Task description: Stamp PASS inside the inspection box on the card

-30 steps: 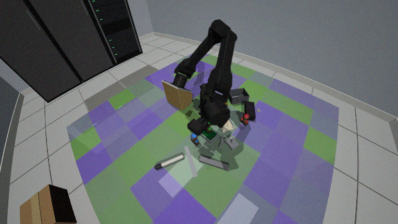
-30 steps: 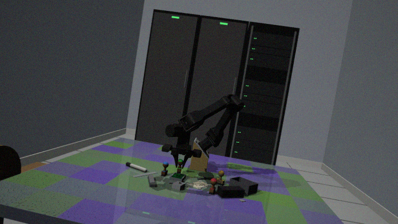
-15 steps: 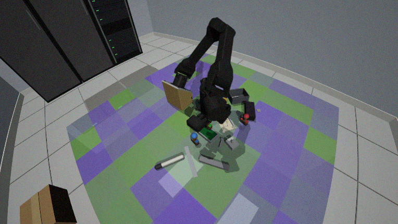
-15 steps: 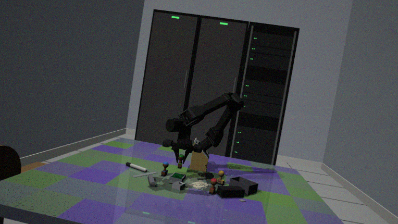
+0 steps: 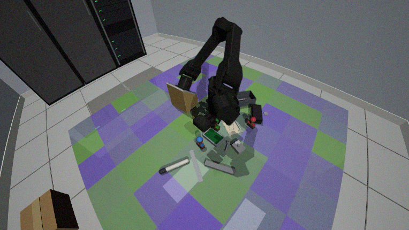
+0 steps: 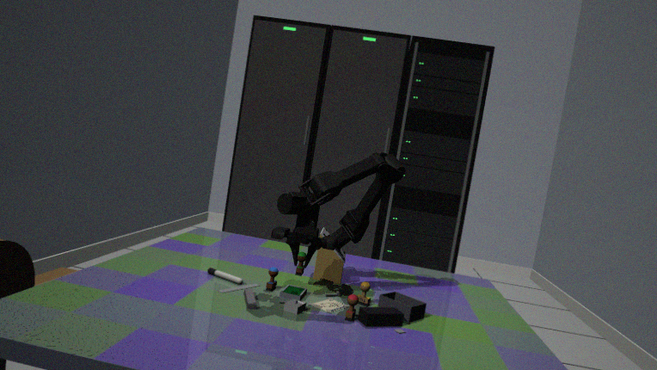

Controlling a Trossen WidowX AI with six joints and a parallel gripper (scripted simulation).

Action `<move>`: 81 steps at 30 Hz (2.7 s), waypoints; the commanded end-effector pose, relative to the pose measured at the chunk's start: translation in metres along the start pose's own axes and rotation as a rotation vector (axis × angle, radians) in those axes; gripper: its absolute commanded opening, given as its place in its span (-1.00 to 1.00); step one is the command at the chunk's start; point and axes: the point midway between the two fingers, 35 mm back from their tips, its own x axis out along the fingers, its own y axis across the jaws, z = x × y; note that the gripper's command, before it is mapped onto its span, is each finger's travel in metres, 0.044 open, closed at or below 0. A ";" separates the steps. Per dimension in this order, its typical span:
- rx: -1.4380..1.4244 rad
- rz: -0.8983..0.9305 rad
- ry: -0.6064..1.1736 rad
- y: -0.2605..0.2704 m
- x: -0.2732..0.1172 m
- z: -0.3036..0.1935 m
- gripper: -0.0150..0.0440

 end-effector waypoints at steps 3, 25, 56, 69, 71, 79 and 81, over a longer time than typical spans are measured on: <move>0.147 -0.003 -0.011 0.019 -0.004 0.007 -0.49; 0.716 0.007 -0.009 0.087 -0.003 0.015 -0.49; 0.858 0.010 -0.006 0.104 0.011 0.016 -0.49; 0.859 0.009 -0.007 0.104 0.019 0.016 -0.49; 0.859 0.009 -0.007 0.104 0.021 0.016 -0.49; 0.859 0.009 -0.008 0.104 0.026 0.017 -0.49; 0.859 0.009 -0.008 0.104 0.027 0.017 -0.49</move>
